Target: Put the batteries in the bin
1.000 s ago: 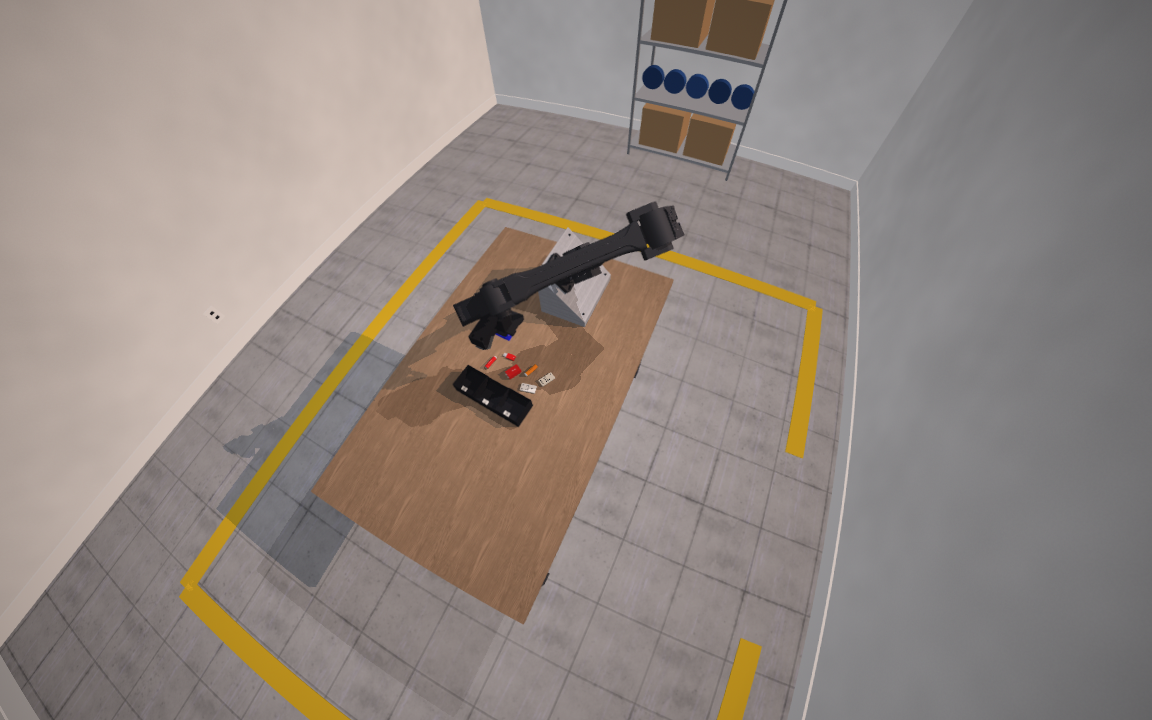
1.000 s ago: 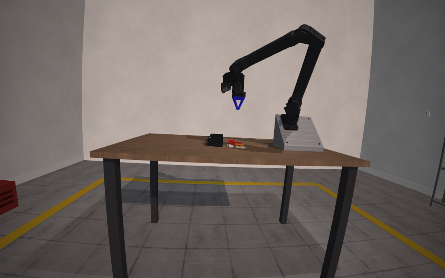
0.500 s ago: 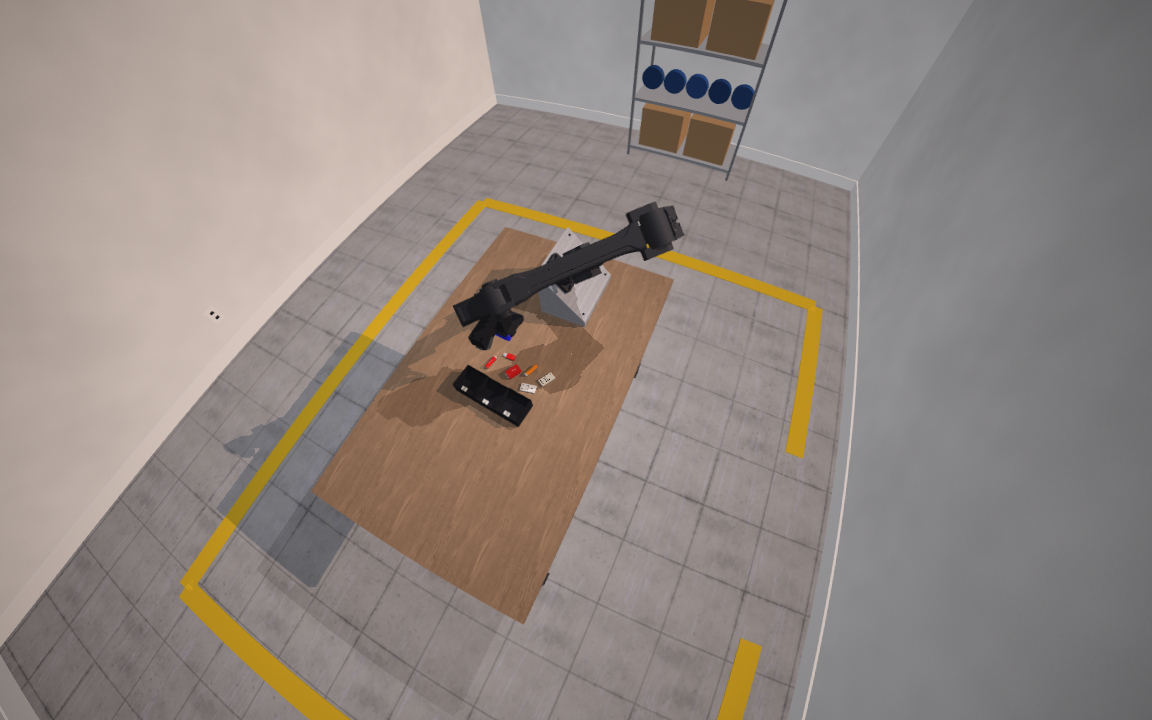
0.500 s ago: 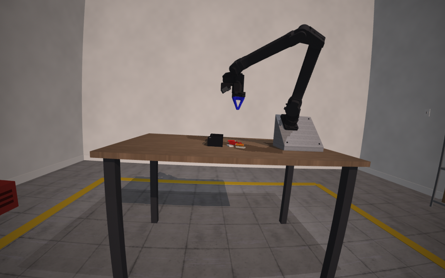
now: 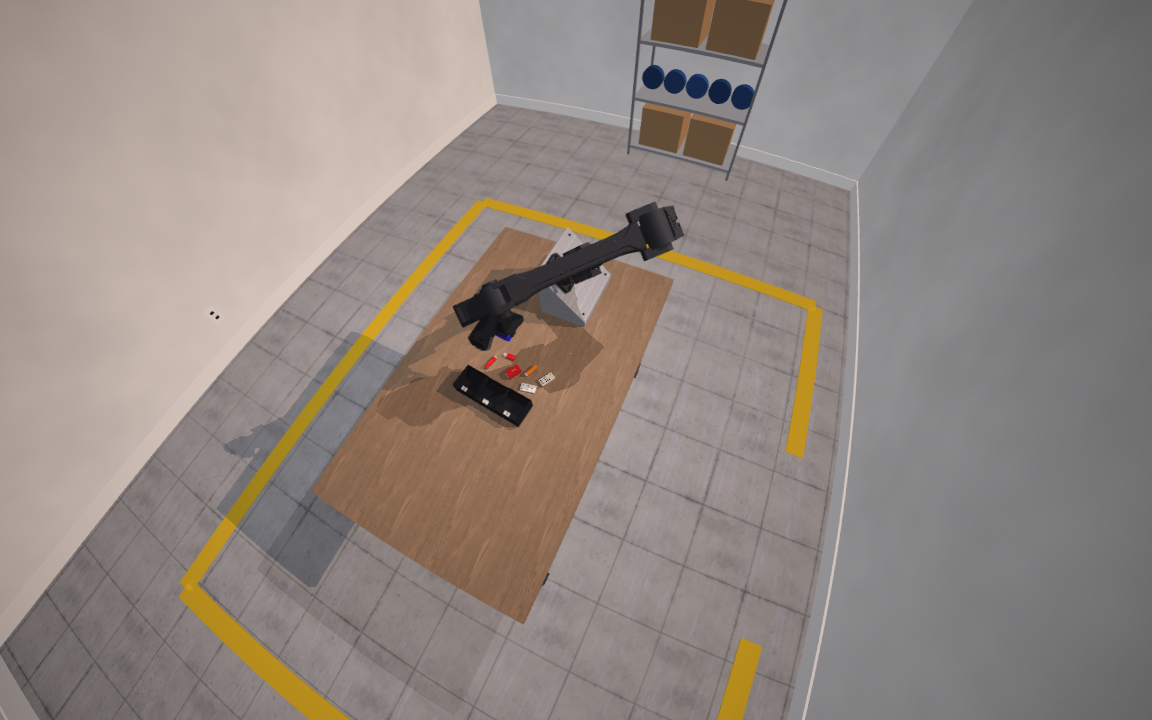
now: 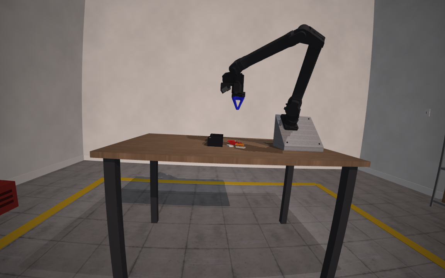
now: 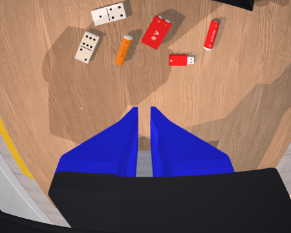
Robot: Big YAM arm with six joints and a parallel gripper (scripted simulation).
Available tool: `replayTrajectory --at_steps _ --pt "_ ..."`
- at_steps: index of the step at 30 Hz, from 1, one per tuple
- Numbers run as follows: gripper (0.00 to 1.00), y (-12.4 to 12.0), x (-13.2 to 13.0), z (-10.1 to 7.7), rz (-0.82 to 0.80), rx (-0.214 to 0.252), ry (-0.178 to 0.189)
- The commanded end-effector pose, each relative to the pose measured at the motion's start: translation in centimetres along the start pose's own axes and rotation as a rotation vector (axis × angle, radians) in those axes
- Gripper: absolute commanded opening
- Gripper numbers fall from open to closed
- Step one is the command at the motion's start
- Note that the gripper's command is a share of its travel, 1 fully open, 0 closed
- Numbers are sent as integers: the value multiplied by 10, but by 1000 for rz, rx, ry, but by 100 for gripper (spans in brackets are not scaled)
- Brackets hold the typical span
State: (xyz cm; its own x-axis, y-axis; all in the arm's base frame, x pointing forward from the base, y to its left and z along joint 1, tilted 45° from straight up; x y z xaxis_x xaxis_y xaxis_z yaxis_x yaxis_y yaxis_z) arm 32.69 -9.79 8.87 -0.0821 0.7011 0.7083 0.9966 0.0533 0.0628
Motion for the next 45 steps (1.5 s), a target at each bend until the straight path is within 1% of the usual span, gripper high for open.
replayTrajectory --at_steps 1,6,8,10,25,27,28,29,30,35,38,39,40,42,44,45 --pt "8 25 1 -19 -26 -36 -27" --pt "8 25 2 -18 -28 -36 -28" --pt "8 36 -11 -4 56 -41 -29" --pt "8 36 -11 -4 56 -41 -29" --pt "8 91 -89 82 59 -37 -23" --pt "8 91 -89 82 59 -37 -23" --pt "8 93 -99 82 72 -48 -24" --pt "8 98 -100 92 61 -38 -22" --pt "8 102 -104 99 60 -37 -22" --pt "8 120 -129 126 61 -36 -20" --pt "8 119 -132 127 67 -41 -21" --pt "8 125 -126 120 48 -59 -30" --pt "8 122 -121 125 47 -50 -27" --pt "8 111 -120 136 62 -34 -18" --pt "8 111 -120 136 62 -34 -18" --pt "8 100 -133 147 99 -20 -7"
Point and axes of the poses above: the point where the finger pads meet when closed, its own z axis out along the fingers, its own x axis across the jaws, y = z × x, the point moved 6 cm from there along -z, back along the fingers, and after that the axes turned 6 degrees about -z, right-handed, at the moved point
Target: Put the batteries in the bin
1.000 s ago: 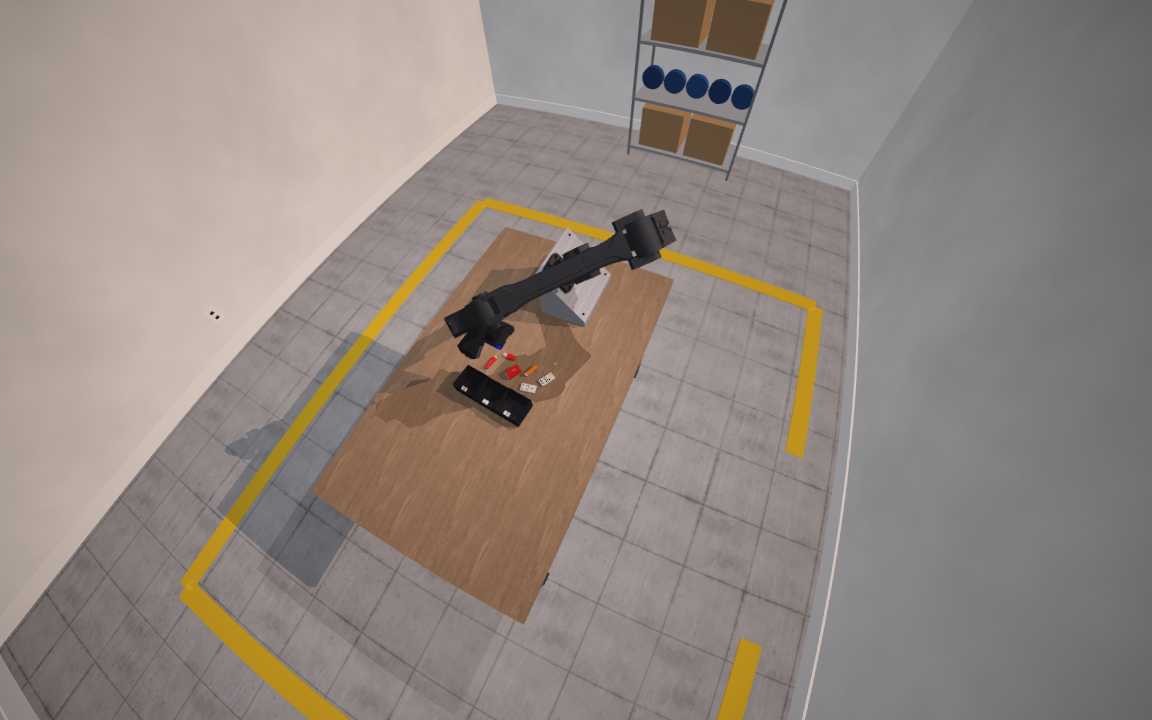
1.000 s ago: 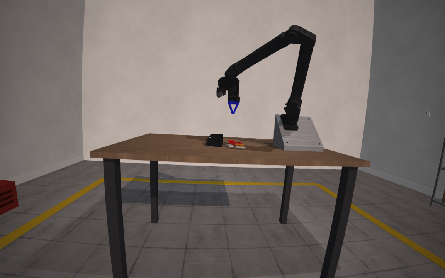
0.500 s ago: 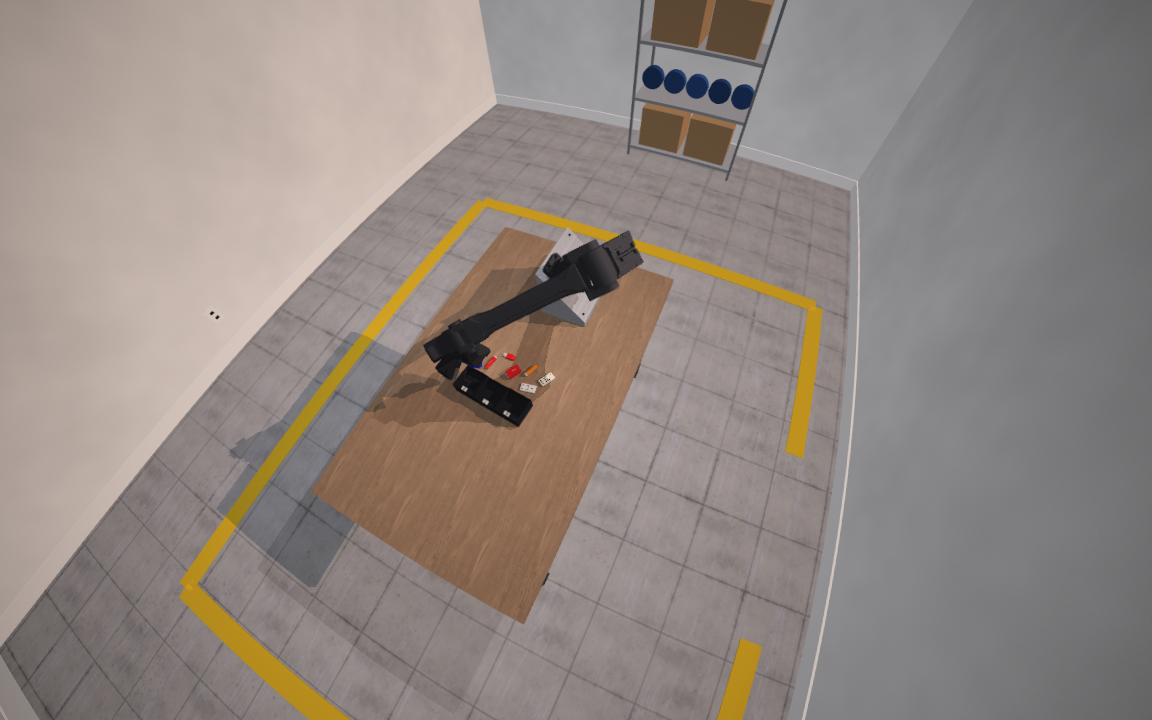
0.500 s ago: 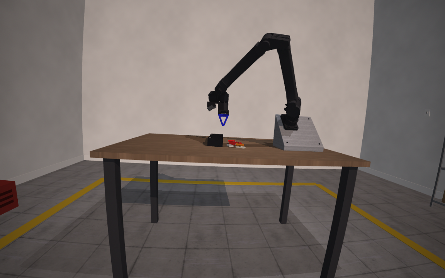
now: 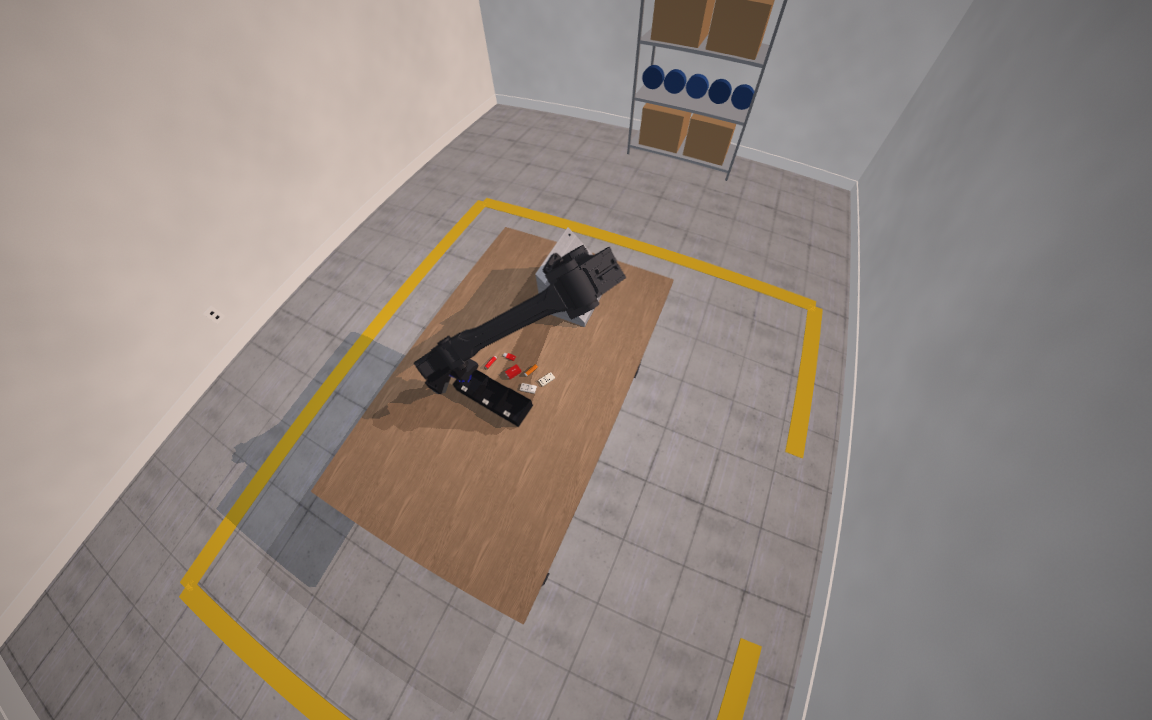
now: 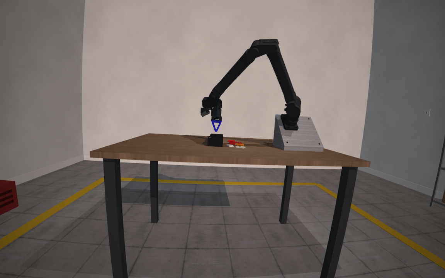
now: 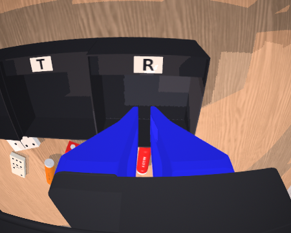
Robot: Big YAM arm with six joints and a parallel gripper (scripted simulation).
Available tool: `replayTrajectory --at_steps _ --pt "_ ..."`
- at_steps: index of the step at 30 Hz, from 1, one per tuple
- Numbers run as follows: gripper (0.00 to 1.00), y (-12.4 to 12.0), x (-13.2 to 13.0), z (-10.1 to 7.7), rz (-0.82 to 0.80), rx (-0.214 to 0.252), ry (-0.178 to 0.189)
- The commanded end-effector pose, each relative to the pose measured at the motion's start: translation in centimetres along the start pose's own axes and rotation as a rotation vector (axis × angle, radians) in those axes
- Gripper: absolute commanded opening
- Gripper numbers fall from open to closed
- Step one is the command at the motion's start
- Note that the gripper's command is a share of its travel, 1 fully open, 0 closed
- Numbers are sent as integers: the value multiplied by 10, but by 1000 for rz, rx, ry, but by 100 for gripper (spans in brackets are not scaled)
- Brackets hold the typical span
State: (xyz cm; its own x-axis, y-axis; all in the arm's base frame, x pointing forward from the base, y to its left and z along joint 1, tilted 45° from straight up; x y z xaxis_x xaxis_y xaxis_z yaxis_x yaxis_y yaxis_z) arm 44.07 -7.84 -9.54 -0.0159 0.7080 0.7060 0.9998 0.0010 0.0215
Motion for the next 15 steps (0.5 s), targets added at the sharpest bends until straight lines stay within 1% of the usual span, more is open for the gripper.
replayTrajectory --at_steps 1,7,10,13,15 --pt "8 -1 -3 9 25 -4 2" --pt "8 -1 -2 26 22 -1 3" --pt "8 4 3 27 8 -14 -3" --pt "8 -2 -2 42 22 -1 3" --pt "8 -2 -2 45 22 0 3"
Point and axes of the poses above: the point where the finger pads meet when closed, its own z axis out along the fingers, its own x axis across the jaws, y = z × x, the point moved 6 cm from there along -z, back along the fingers, and after that the axes turned 6 degrees about -z, right-handed, at the moved point
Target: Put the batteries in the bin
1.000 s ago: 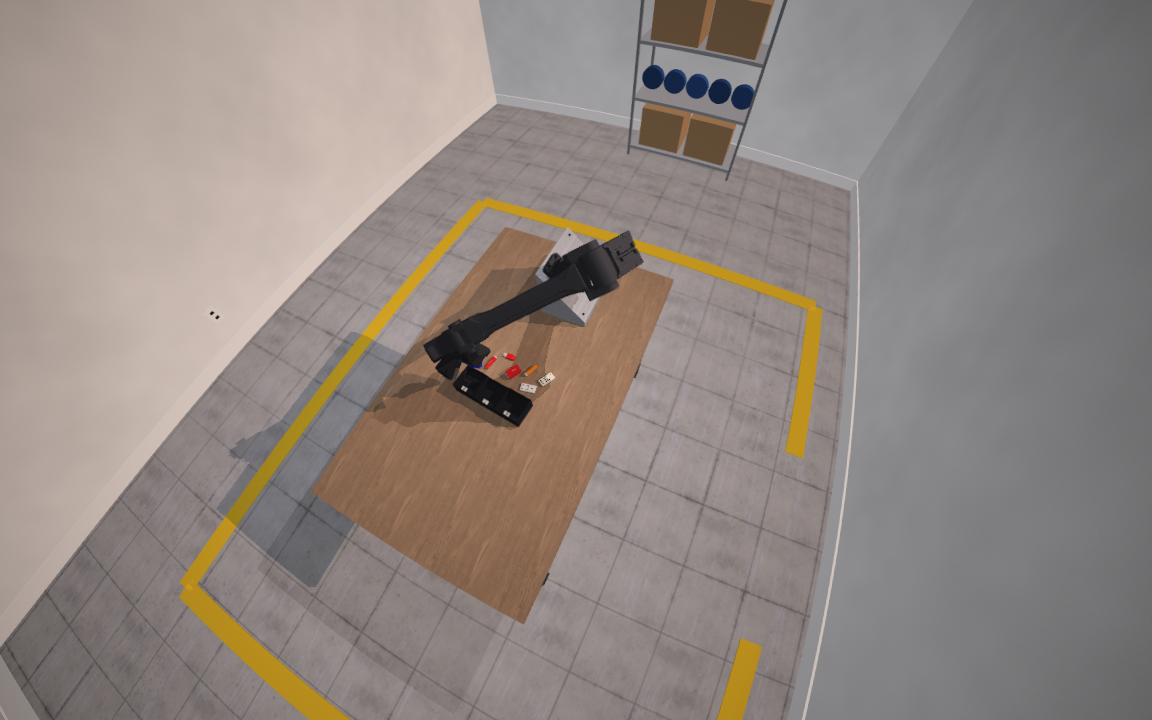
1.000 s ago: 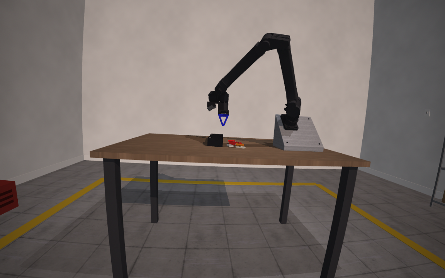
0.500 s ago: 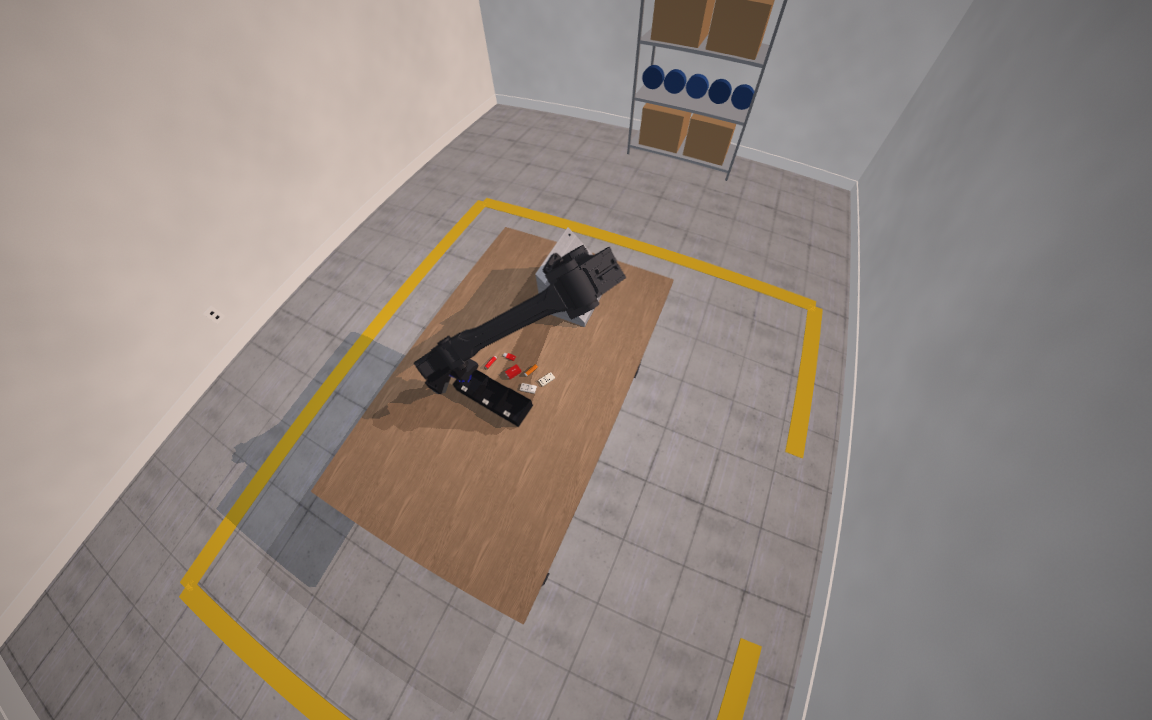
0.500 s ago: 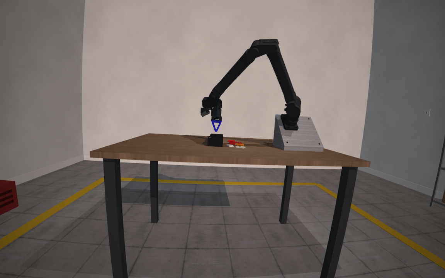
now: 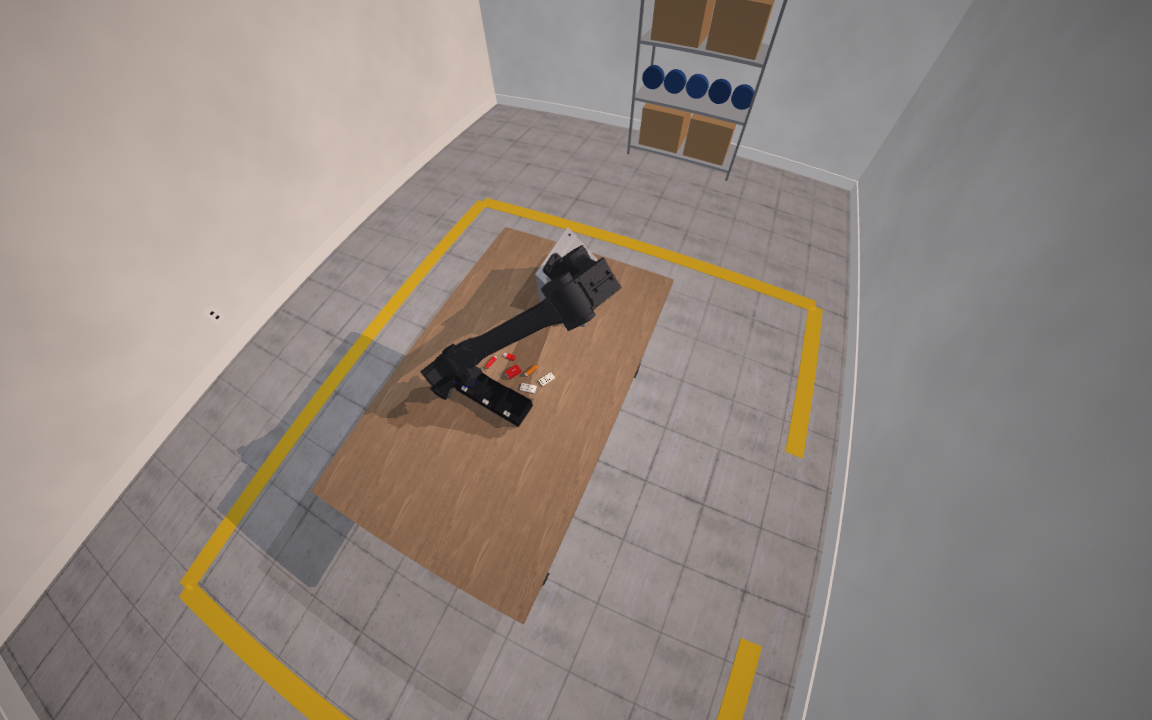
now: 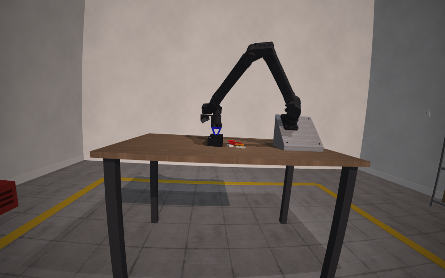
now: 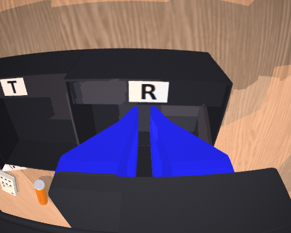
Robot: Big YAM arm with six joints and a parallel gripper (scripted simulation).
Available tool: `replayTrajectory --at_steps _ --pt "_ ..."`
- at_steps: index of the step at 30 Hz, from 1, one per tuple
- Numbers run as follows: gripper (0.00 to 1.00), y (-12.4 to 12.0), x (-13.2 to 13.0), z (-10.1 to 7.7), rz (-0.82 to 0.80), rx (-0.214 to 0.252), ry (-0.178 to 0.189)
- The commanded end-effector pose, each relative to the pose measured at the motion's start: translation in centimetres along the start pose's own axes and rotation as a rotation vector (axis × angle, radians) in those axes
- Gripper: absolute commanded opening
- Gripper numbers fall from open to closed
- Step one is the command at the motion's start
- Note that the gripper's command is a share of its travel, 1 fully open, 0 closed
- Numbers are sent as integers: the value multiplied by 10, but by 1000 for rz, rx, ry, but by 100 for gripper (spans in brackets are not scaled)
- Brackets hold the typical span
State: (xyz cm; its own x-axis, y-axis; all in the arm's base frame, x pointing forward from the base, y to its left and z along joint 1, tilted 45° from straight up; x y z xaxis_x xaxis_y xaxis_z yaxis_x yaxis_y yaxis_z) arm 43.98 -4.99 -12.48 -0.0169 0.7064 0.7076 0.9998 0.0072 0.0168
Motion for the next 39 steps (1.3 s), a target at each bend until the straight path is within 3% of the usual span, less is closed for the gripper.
replayTrajectory --at_steps 1,2,5,39 --pt "8 0 -1 4 23 -8 1" --pt "8 5 -7 -16 32 -56 -9" --pt "8 4 -2 -3 22 -37 -6" --pt "8 1 6 -1 8 -34 -8"
Point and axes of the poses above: the point where the finger pads meet when closed, its own z axis out along the fingers, its own x axis across the jaws, y = z × x, the point moved 6 cm from there along -z, back along the fingers, and after that the axes turned 6 degrees about -z, right-handed, at the moved point
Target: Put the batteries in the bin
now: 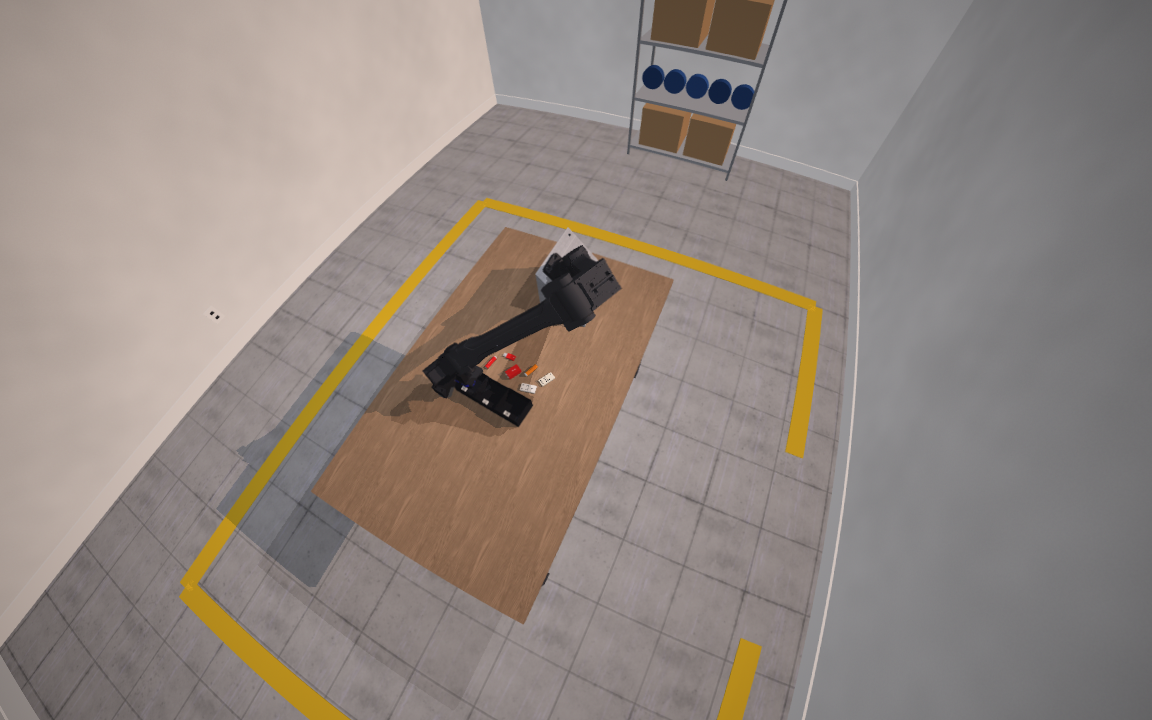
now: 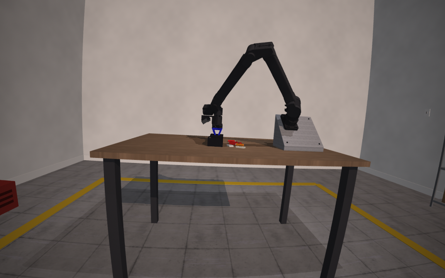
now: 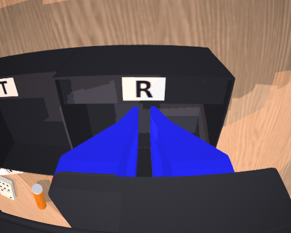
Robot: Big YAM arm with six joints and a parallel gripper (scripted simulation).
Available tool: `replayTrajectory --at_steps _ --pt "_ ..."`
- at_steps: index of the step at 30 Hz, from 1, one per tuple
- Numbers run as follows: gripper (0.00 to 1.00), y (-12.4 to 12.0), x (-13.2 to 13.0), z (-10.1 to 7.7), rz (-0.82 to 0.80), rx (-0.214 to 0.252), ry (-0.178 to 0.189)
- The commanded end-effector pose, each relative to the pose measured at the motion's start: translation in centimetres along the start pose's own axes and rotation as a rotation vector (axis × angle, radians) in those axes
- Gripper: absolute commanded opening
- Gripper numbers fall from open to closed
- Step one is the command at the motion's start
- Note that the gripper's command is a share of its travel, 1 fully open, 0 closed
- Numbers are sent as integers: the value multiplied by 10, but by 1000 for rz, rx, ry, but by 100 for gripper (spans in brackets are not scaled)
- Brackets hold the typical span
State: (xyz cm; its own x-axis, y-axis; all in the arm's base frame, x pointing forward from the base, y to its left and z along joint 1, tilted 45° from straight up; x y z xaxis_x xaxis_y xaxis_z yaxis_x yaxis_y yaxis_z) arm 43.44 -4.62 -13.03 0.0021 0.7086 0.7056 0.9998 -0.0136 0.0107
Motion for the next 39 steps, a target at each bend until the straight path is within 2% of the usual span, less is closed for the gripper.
replayTrajectory --at_steps 1,13,16,39 --pt "8 6 8 -7 -11 -23 -5" --pt "8 4 8 -7 -7 -22 -4" --pt "8 8 1 -9 -8 -26 -5" --pt "8 5 8 -7 -10 -24 -5"
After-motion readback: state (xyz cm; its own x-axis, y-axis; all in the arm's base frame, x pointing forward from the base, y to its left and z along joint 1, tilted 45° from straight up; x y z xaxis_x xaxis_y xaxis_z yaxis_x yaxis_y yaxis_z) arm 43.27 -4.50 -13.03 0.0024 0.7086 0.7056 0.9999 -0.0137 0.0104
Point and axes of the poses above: the point where the finger pads meet when closed, its own z axis out along the fingers, its own x axis across the jaws, y = z × x, the point moved 6 cm from there along -z, back along the fingers, and after that the axes turned 6 degrees about -z, right-handed, at the moved point
